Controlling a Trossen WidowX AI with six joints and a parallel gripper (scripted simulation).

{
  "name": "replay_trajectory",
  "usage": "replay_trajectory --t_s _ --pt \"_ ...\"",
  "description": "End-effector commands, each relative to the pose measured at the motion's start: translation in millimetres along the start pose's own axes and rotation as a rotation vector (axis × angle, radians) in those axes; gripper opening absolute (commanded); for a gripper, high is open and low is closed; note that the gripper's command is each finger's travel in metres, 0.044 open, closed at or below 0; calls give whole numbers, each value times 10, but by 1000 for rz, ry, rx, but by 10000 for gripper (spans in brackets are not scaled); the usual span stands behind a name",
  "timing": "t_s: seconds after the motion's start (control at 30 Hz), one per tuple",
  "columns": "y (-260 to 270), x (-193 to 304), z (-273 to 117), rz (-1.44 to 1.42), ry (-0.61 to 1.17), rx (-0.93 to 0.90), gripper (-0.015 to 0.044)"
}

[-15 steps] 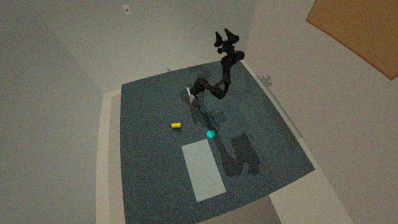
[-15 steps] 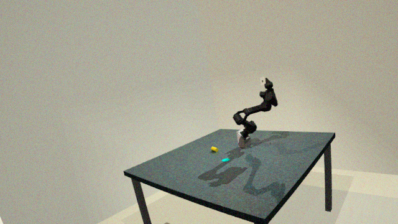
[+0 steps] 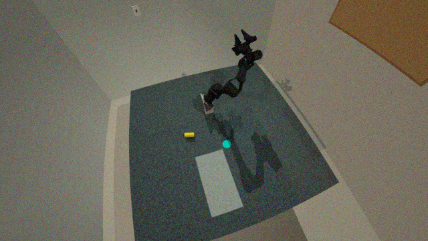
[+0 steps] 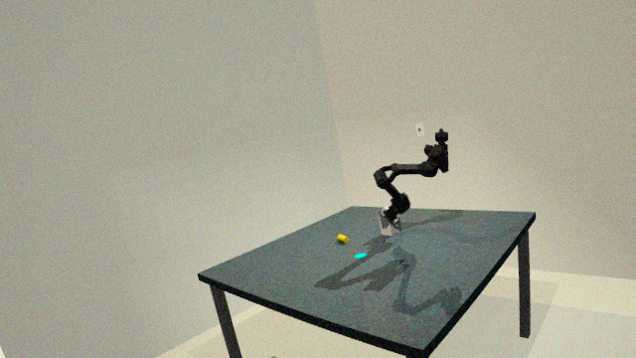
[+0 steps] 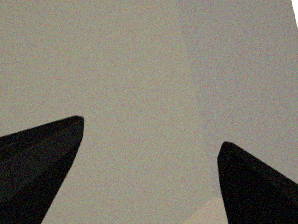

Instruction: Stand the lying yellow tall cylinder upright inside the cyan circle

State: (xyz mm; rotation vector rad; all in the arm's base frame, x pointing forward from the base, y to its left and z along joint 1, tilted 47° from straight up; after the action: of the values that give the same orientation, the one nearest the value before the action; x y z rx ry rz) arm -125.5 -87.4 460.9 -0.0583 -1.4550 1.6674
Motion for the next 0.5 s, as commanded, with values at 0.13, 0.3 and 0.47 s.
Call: replay_trajectory --t_s 0.13,0.3,0.47 --pt "289 624 -145 26 252 -123 309" --pt "455 1016 -376 40 428 -201 309" --pt "591 1371 -703 52 609 -276 309"
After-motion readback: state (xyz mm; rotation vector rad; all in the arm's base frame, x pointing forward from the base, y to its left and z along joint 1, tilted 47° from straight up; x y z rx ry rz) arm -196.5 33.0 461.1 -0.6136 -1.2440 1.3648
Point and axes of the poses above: the point midway between the two fingers, 35 mm back from their tips, its own z axis out along the fingers, its own y axis across the jaws, x = y × z, the point moved 1 cm from there along -z, back along the fingers, and after that the axes turned 7 degrees about z, right-handed, at the moved point
